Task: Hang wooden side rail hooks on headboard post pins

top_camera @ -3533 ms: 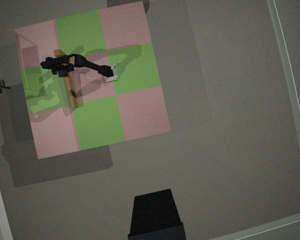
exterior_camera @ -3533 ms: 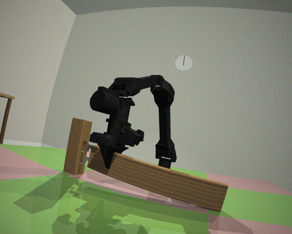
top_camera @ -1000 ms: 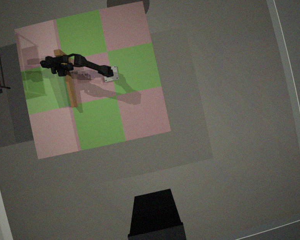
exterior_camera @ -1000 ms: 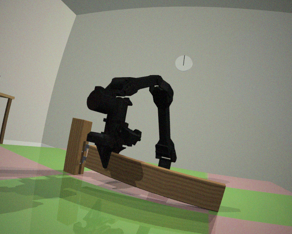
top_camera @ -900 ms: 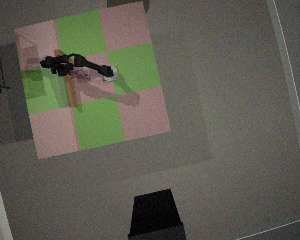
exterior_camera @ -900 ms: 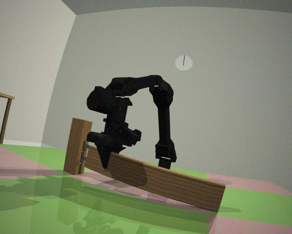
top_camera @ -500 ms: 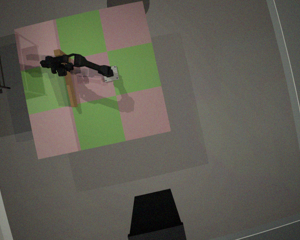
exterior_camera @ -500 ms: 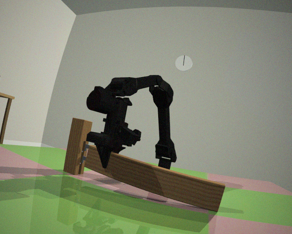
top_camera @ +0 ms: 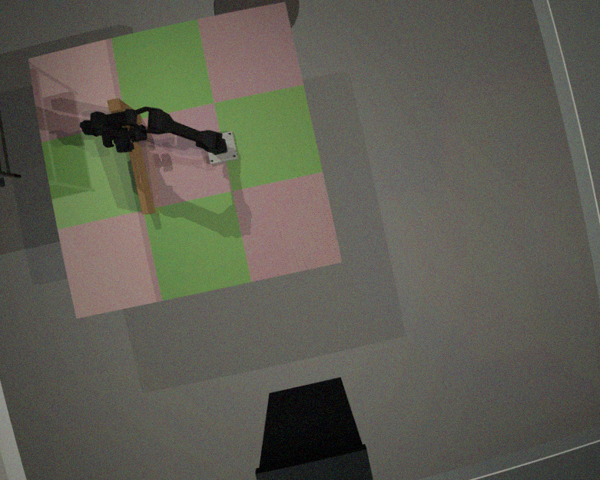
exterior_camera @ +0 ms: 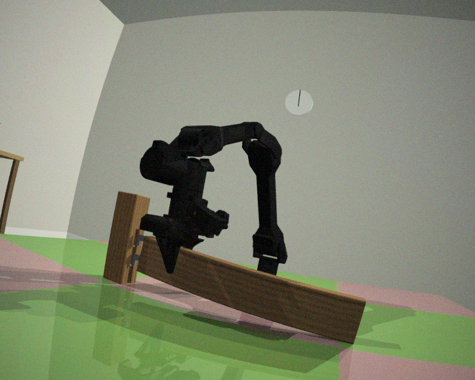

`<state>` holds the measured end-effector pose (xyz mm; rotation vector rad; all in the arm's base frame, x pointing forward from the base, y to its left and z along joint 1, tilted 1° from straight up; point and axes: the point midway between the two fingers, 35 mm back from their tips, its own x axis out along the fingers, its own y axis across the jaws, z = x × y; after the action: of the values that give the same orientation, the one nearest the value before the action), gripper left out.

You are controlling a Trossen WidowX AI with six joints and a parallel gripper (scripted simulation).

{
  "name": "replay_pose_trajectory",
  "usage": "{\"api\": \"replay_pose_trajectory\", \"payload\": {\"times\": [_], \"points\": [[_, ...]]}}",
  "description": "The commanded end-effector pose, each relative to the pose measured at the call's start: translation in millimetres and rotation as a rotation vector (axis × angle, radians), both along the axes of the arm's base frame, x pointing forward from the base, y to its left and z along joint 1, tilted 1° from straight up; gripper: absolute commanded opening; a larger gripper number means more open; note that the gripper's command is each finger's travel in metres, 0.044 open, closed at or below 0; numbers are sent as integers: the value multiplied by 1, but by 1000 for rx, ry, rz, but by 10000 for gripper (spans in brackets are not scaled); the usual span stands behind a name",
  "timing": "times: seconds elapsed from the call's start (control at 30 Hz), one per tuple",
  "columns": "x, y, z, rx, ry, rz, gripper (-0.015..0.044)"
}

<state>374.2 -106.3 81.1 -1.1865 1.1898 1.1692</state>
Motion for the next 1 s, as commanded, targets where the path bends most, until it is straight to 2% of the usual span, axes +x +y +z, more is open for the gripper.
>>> {"api": "replay_pose_trajectory", "payload": {"times": [0.0,0.97], "points": [[2,-2,3,-5,-8,3,0],[1,-5,3,-6,-8,3,0]]}}
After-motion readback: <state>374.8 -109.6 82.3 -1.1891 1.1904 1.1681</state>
